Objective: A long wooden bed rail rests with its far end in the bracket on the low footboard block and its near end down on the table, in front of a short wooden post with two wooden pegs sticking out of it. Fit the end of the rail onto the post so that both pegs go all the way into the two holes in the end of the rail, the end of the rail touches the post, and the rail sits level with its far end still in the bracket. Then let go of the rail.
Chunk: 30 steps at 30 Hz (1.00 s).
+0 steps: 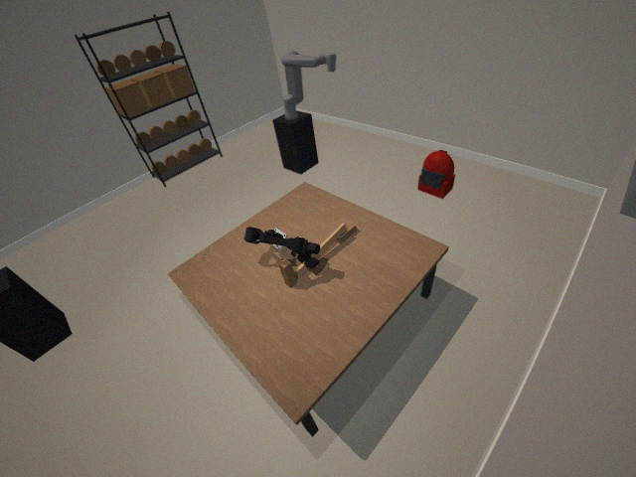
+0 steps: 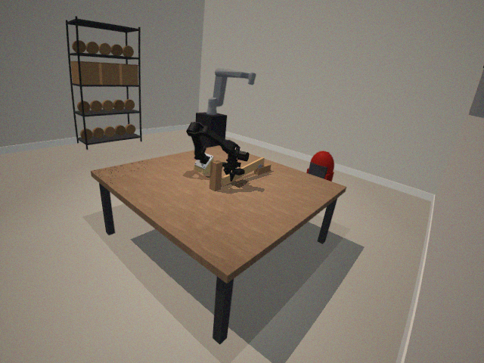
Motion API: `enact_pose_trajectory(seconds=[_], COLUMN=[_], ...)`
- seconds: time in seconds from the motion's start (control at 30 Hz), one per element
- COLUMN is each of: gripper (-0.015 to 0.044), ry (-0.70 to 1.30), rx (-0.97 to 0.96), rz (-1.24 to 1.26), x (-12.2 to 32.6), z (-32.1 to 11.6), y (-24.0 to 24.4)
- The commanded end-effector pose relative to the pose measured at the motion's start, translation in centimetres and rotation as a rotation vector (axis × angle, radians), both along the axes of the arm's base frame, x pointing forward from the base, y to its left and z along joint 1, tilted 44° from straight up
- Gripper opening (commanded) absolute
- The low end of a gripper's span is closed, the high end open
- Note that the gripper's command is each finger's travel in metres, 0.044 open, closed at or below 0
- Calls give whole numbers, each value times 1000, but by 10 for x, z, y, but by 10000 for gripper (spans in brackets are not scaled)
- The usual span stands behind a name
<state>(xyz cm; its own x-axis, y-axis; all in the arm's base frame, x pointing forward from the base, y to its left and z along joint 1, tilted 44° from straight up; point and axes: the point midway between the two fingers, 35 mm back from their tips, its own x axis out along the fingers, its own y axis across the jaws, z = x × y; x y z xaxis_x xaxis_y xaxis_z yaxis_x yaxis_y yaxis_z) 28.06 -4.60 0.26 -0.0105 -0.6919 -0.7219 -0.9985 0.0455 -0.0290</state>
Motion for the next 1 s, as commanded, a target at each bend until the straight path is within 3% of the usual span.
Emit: enact_pose_trajectory(seconds=[0.0, 0.97], gripper=[0, 0], ry=[-1, -1], rx=[-3, -2], rz=[2, 2], x=[0, 2], z=[0, 9], y=[-1, 9])
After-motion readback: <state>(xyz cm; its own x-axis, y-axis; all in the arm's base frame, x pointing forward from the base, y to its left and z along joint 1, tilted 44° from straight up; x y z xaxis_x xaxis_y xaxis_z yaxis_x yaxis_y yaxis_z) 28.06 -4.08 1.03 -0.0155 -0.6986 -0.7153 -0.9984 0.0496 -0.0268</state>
